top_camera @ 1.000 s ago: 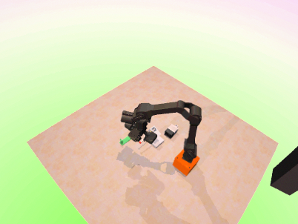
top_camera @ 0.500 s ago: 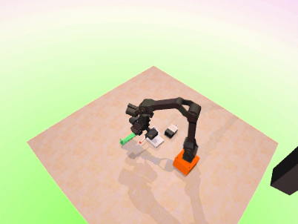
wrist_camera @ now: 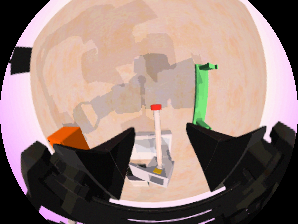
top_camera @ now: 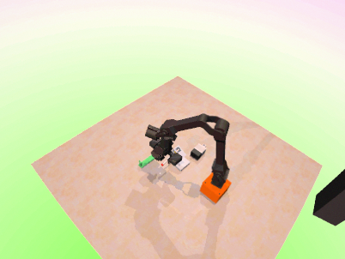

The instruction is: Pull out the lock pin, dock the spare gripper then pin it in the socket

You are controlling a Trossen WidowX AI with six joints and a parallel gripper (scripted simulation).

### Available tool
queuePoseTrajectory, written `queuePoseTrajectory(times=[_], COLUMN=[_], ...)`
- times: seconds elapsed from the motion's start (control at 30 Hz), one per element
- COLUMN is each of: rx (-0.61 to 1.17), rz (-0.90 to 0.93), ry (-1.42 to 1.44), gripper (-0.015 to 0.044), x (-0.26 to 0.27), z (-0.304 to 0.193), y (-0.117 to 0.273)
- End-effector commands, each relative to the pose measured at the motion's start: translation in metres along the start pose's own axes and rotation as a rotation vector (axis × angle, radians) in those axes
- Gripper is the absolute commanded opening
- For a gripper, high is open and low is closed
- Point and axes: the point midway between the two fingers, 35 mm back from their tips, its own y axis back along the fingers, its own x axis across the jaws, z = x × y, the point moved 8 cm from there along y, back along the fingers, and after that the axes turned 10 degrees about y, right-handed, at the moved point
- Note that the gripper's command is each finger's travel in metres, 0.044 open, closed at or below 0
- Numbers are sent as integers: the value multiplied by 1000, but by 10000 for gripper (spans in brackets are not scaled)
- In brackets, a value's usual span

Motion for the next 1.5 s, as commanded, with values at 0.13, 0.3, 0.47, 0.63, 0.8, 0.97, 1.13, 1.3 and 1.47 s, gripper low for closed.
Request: queuePoseTrajectory(times=[0.13,0.3,0.47,0.63,0.8,0.97,1.13,1.3,1.47], rx=[-2,-2,-2,-2,-2,-2,-2,-2,-2], rz=[7,8,8,8,8,8,8,8,8], ry=[-3,-3,-3,-3,-3,-3,-3,-3,-3], gripper=[300,300,300,300,300,300,169,37,0], x=[1,1,2,2,3,3,3,3,3], z=[0,-1,-1,-1,-2,-2,-2,-2,-2], y=[-15,-23,-31,-39,-47,-48,-48,-48,-48])
